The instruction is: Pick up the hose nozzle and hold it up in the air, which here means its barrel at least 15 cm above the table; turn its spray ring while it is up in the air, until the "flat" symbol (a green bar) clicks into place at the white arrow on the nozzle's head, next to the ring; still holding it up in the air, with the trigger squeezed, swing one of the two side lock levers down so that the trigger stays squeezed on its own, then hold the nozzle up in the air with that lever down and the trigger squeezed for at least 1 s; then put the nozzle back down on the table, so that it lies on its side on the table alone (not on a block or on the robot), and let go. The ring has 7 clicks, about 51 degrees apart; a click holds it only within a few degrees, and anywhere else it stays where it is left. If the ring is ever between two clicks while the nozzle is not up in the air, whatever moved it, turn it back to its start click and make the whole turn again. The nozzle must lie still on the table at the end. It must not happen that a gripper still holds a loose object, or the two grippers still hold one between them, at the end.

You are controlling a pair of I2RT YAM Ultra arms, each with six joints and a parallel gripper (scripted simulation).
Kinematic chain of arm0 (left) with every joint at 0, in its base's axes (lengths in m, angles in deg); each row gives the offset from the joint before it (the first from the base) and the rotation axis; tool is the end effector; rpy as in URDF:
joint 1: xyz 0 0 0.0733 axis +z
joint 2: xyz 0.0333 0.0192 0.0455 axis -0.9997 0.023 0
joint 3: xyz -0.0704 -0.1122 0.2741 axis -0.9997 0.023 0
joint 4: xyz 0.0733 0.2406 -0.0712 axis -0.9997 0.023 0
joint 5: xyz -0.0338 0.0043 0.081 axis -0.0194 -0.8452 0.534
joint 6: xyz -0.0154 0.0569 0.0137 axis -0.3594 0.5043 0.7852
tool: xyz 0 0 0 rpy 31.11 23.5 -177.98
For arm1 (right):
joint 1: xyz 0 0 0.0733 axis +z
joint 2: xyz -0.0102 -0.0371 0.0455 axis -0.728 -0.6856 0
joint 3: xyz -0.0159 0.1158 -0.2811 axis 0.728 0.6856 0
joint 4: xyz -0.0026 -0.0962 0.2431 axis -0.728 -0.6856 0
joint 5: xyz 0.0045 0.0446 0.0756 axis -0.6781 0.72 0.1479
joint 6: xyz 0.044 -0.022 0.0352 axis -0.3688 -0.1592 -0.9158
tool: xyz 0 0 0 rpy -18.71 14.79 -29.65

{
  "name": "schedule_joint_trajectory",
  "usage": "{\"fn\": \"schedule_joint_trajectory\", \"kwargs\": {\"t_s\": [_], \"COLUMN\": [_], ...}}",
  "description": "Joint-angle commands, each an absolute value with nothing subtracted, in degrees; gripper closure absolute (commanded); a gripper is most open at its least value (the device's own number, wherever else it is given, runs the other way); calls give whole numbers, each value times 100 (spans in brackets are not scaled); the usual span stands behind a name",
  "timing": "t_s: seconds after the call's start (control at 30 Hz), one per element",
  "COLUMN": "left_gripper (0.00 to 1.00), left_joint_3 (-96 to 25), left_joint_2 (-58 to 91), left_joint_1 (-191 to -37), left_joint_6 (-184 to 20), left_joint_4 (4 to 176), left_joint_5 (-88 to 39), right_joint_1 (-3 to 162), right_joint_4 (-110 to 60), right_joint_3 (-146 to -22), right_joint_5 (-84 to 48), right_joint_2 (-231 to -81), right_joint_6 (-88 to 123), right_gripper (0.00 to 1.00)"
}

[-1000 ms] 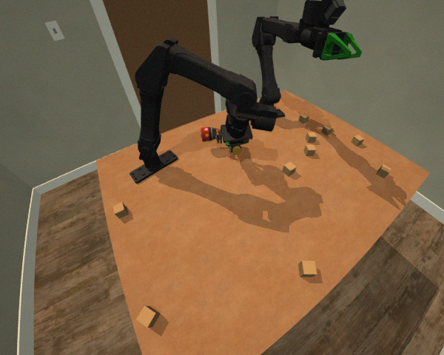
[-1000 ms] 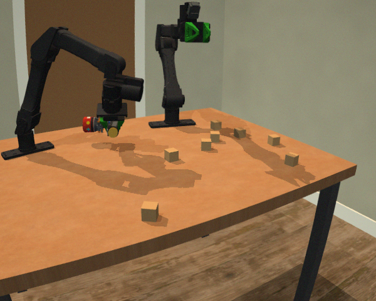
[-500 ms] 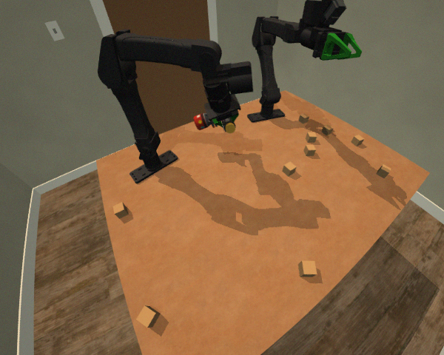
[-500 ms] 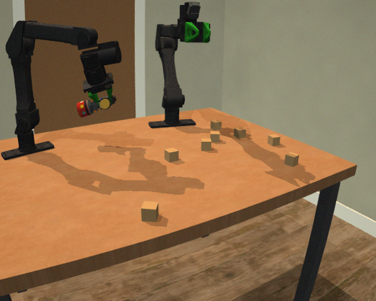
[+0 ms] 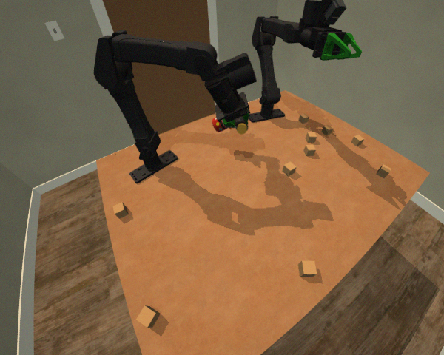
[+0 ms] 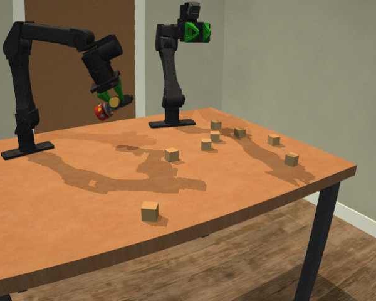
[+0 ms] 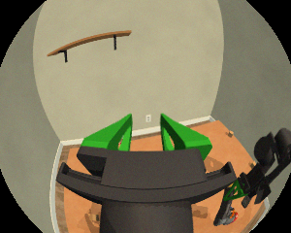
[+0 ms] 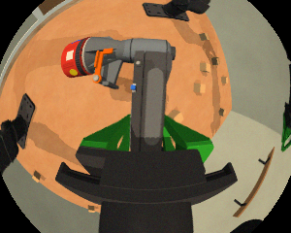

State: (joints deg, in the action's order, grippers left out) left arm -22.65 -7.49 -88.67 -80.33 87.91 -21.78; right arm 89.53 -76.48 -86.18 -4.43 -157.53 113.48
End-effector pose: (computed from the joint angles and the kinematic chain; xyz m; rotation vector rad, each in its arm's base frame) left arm 0.2320 0.0012 0.4355 0.0001 1.5716 0.0002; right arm 0.2086 0.2132 0.3242 -2.4940 0.8541 0.1230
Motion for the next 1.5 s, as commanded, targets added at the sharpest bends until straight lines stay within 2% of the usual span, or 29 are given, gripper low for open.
{"fn": "schedule_joint_trajectory", "kwargs": {"t_s": [0.0,0.73,1.1,1.2,1.47], "left_gripper": [64,64,64,64,64], "left_joint_3": [-2461,-2461,-2461,-2461,-2461], "left_joint_2": [-761,-761,-761,-761,-761], "left_joint_1": [-8855,-8855,-8855,-8855,-8855], "left_joint_6": [-8065,-8065,-8065,-8065,-8065], "left_joint_4": [8689,8689,8689,8689,8689], "left_joint_5": [-2196,-2196,-2196,-2196,-2196], "right_joint_1": [9017,9065,9067,9117,9126], "right_joint_4": [-6637,-2348,-1103,-456,791], "right_joint_3": [-8555,-7890,-7736,-7238,-6990], "right_joint_5": [-454,-1678,-2179,-2458,-2728], "right_joint_2": [-15891,-17130,-17499,-17803,-17867], "right_joint_6": [10627,7261,5834,5249,4586], "right_gripper": [64,64,64,64,64]}}
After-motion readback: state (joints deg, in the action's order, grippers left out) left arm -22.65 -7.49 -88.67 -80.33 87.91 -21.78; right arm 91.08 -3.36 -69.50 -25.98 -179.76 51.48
